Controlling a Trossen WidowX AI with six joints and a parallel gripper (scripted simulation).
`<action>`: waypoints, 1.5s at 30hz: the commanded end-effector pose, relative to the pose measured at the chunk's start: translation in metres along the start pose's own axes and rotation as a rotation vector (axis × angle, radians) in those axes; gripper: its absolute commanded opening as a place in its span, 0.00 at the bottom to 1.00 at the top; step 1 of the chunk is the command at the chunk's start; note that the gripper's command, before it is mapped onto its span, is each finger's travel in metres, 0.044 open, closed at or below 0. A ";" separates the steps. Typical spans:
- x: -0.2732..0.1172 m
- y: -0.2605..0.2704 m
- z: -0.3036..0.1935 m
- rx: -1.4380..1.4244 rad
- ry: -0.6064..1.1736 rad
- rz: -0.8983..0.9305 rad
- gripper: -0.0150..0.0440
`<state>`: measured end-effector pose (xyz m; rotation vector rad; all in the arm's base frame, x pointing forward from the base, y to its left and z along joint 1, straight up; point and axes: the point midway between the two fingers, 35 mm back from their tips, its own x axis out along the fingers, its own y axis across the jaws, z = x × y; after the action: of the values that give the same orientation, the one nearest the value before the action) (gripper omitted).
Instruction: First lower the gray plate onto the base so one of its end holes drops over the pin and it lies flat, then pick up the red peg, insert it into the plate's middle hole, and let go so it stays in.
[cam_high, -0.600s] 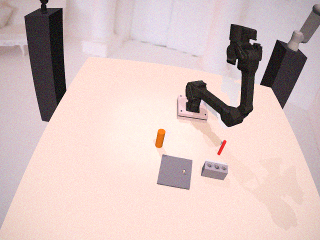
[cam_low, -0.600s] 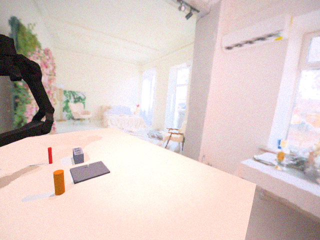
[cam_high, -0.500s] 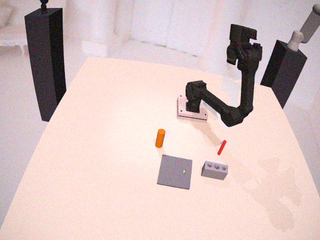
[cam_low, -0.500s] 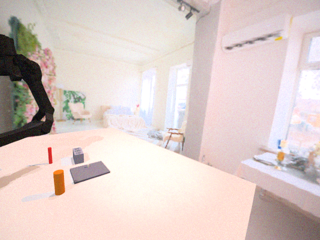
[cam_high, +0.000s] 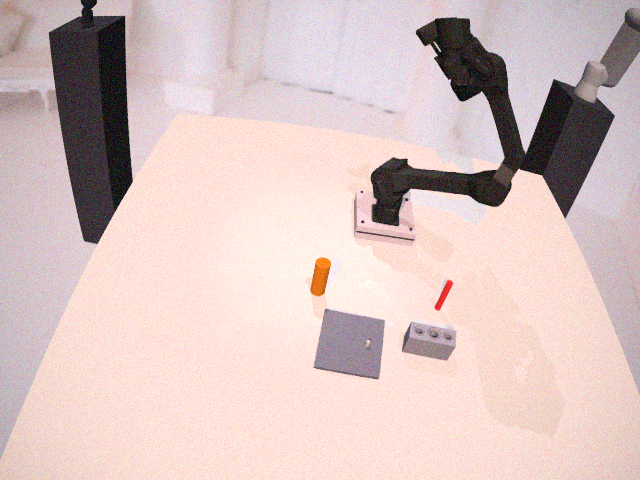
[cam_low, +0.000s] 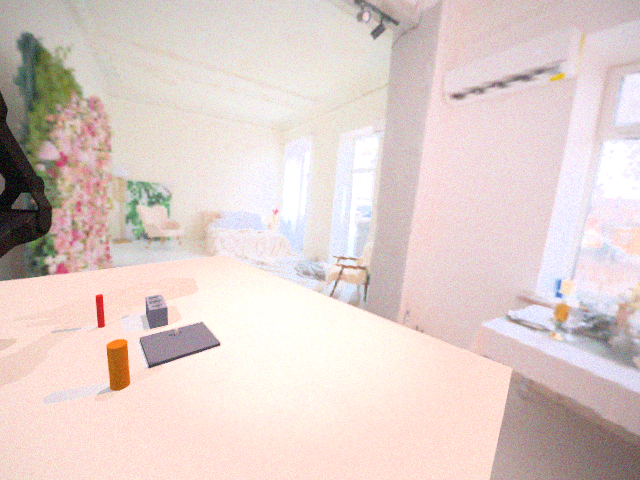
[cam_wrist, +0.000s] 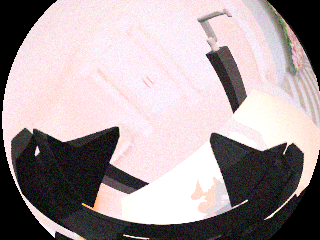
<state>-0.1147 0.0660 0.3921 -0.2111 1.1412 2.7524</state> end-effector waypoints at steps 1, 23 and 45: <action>0.012 0.043 -0.037 -0.243 0.188 0.128 1.00; -0.145 0.143 -0.247 -1.544 0.713 1.253 1.00; -0.400 -0.093 -0.259 -2.441 -0.086 3.086 1.00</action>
<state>0.2840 -0.1311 0.2418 -0.4606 1.3610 -0.0926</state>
